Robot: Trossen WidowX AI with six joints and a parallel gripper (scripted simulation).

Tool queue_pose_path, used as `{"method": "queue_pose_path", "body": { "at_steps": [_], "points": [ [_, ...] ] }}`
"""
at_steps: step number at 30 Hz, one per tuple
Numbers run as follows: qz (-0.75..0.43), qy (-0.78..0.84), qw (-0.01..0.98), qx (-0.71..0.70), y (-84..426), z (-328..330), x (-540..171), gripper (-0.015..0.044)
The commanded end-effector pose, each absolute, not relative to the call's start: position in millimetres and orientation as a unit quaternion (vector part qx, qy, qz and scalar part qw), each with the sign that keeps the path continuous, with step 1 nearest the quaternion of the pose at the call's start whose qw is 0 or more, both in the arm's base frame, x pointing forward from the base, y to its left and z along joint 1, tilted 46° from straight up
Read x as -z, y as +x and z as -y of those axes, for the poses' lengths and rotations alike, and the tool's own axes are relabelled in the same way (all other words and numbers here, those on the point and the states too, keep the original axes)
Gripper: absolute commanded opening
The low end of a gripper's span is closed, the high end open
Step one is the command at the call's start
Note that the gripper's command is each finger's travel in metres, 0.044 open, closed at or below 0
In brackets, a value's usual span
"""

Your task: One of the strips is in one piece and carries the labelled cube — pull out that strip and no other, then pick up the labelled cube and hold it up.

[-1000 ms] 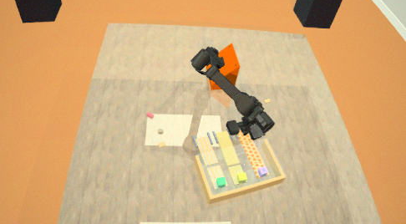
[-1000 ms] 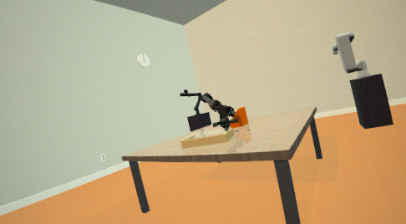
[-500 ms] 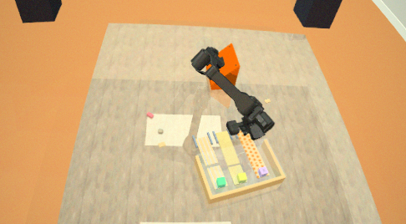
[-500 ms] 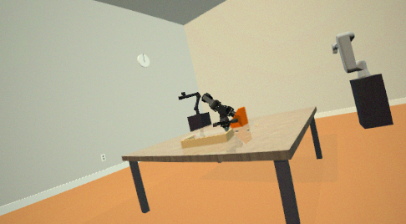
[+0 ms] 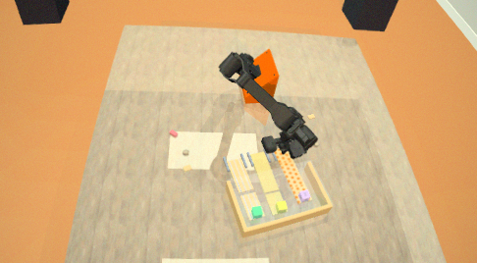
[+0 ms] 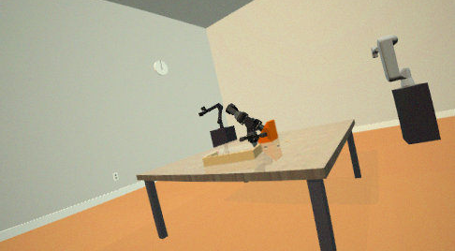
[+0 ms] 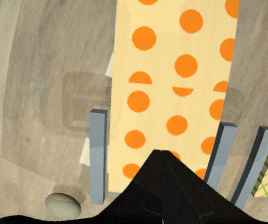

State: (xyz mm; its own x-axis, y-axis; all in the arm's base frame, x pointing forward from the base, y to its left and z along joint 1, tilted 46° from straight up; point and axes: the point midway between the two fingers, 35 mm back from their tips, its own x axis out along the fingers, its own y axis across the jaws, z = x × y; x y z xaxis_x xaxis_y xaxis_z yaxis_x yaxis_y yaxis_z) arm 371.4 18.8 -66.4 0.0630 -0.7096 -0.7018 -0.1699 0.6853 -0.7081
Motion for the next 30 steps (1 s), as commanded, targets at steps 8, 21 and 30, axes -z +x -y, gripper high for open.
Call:
{"method": "queue_pose_path", "body": {
  "at_steps": [8,21,30],
  "points": [
    [-0.658,-0.338,0.639,0.211,349,-11,69,0.0],
    [-0.658,-0.338,0.638,0.211,330,-8,68,0.0],
    [-0.659,-0.338,0.638,0.211,316,-6,67,0.0]
  ]
}}
